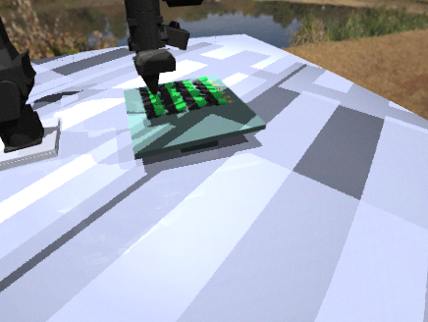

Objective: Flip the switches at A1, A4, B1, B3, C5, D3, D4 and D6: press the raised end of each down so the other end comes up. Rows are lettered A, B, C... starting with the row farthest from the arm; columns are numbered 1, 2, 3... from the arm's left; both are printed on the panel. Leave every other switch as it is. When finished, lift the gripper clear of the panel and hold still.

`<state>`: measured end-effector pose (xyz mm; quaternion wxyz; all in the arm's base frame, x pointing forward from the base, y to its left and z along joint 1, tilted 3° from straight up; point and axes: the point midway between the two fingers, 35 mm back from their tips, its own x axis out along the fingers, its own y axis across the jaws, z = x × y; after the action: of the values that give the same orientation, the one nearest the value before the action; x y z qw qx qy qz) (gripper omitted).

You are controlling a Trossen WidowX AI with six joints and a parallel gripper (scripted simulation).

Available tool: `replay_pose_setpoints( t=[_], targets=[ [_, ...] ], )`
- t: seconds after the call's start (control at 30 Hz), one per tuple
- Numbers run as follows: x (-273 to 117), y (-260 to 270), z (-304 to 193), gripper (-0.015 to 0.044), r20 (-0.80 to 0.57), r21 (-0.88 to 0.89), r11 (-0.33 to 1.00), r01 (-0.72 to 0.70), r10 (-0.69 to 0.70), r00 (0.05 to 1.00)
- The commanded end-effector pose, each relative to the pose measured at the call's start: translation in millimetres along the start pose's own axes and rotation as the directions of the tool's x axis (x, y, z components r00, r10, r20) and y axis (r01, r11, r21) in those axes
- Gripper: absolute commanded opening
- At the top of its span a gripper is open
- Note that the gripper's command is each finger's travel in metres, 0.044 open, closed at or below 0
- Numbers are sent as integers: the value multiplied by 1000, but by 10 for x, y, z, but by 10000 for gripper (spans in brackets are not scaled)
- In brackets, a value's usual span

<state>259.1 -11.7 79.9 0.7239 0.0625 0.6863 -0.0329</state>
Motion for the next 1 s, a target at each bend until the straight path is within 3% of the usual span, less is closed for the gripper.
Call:
replay_pose_setpoints(
  t=[0.0, 0.97],
  targets=[
    [7, 2, -1, 0, 0, 6, 1000, -1, 1, 1000],
    [33, 2, 0, 0, 0, 6, 1000, -1, 1, 1000]
  ],
)
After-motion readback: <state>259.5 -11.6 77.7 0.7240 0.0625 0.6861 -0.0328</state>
